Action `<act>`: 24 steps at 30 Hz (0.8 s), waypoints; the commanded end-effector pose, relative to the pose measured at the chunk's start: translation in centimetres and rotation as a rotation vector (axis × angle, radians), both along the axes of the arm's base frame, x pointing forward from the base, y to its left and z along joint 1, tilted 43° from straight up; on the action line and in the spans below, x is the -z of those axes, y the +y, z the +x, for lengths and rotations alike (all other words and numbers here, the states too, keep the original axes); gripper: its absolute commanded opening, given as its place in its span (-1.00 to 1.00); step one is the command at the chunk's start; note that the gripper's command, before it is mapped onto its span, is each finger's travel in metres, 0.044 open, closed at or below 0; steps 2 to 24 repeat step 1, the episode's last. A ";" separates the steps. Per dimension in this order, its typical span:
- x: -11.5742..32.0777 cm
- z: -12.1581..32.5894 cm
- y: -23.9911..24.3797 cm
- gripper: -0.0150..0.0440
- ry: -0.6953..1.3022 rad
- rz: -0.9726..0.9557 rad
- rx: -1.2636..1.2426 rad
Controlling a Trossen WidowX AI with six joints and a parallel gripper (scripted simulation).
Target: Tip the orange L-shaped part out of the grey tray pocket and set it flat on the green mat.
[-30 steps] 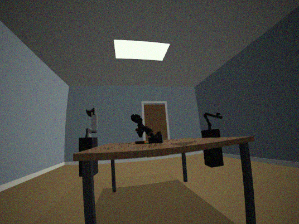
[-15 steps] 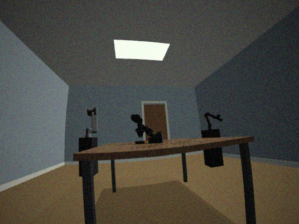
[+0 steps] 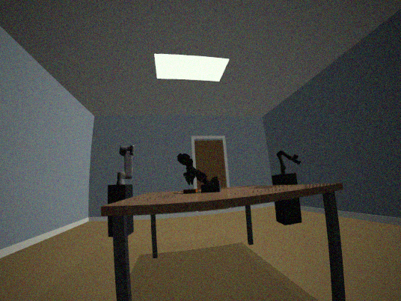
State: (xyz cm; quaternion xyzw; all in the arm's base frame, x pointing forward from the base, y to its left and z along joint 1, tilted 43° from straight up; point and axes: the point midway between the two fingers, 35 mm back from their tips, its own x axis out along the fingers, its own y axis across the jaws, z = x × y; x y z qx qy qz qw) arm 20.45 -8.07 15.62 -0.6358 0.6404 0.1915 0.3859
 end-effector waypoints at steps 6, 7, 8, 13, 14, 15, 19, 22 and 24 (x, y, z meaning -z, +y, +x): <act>0.0 0.0 0.0 0.86 0.000 0.000 0.000; 0.0 0.0 0.0 0.86 0.000 0.000 0.000; 0.0 0.0 0.0 0.86 0.000 0.000 0.000; 0.0 0.0 0.0 0.86 0.000 0.000 0.000; 0.0 0.0 0.0 0.86 0.000 0.000 0.000; 0.0 0.0 0.0 0.86 0.000 0.000 0.000; 0.0 0.0 0.0 0.86 0.000 0.000 0.000; 0.0 0.0 0.0 0.86 0.000 0.000 0.000; 0.0 0.0 0.0 0.86 0.000 0.000 0.000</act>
